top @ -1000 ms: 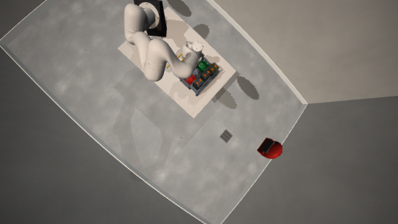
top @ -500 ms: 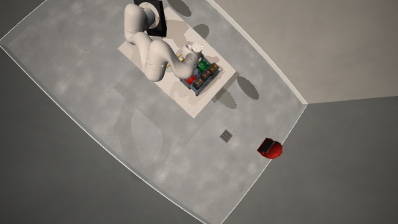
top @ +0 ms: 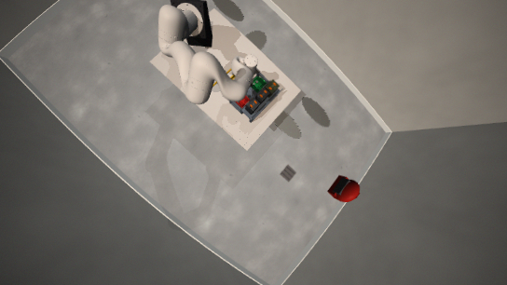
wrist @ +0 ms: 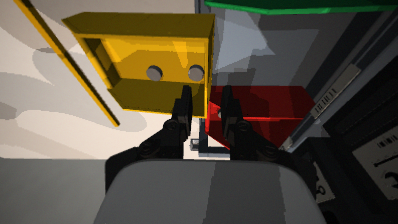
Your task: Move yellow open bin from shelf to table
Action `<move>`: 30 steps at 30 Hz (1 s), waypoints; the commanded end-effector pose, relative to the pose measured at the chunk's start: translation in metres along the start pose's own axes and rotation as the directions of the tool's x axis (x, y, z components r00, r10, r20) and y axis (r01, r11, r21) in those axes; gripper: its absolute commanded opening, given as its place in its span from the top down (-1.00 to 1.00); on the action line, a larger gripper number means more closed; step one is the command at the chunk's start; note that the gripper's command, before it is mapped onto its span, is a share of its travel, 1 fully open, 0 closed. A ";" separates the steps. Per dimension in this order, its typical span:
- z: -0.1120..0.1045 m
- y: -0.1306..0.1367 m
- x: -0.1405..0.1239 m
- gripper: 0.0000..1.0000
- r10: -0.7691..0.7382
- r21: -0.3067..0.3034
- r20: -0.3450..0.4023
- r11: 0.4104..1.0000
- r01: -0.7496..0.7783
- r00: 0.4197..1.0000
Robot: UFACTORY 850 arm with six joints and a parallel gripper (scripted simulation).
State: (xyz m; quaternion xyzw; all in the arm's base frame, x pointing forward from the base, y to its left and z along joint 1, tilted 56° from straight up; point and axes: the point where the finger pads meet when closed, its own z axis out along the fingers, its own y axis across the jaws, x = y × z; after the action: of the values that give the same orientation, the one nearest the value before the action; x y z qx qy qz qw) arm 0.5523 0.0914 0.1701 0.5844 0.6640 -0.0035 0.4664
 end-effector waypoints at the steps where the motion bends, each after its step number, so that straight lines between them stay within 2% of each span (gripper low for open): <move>1: 0.004 0.000 0.000 0.35 0.000 -0.001 0.000 1.000 0.000 1.000; 12: 0.004 0.000 0.000 0.35 0.000 -0.001 0.000 1.000 0.000 1.000; 17: 0.014 0.000 0.000 0.35 0.000 -0.001 0.000 1.000 0.000 1.000; 30: 0.016 0.000 0.000 0.35 0.000 -0.001 0.000 1.000 0.000 1.000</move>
State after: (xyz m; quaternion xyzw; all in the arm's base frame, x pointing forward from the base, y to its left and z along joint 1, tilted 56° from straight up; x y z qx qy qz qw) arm 0.5608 0.0835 0.1619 0.5844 0.6641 -0.0034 0.4664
